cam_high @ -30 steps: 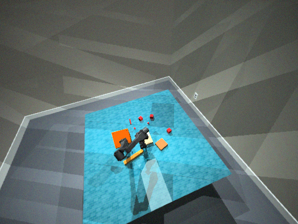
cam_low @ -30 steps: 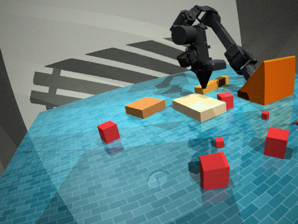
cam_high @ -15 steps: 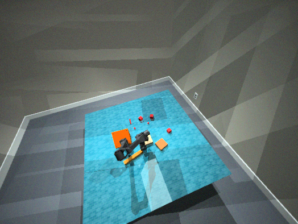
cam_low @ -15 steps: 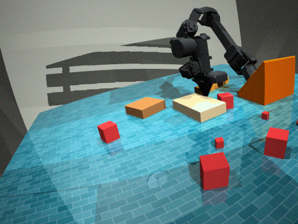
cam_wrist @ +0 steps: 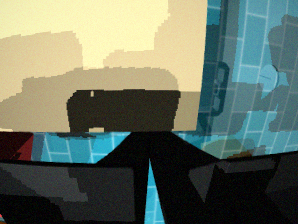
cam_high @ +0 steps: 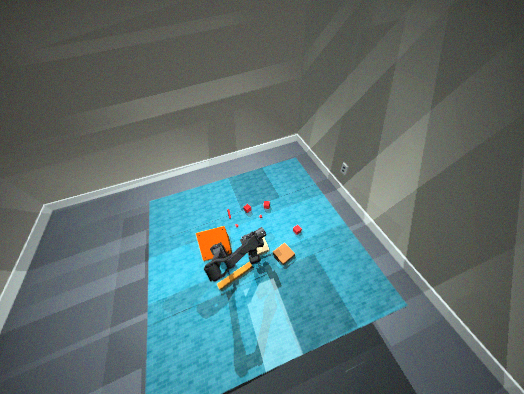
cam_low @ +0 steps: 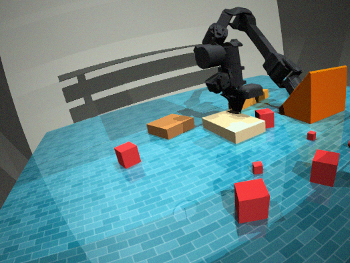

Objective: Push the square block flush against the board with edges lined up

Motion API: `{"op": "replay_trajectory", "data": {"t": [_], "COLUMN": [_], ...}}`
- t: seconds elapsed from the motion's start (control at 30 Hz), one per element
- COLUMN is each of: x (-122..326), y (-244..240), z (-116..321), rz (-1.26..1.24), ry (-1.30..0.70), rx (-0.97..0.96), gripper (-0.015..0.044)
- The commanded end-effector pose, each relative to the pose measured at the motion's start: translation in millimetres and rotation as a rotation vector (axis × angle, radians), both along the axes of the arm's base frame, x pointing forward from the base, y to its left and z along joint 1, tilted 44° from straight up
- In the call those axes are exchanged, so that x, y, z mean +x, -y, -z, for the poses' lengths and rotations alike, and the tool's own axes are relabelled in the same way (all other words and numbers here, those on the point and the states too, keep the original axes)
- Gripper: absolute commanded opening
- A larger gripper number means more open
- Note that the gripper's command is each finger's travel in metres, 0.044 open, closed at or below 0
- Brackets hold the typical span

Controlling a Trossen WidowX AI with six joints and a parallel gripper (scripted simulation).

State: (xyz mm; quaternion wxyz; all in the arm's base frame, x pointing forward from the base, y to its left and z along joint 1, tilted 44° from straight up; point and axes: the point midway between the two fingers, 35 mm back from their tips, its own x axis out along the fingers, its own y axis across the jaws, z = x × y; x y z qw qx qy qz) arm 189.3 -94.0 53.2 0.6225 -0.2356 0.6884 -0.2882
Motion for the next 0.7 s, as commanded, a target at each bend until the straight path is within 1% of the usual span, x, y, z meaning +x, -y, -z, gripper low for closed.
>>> {"op": "replay_trajectory", "data": {"t": [0.0, 0.67], "x": [6.4, 28.7], "y": [0.6, 2.0], "z": [-0.4, 0.6], "rz": [-0.005, -0.005], "ry": [0.000, 0.001], "rx": [-0.002, -0.002], "gripper": [0.0000, 0.0000]}}
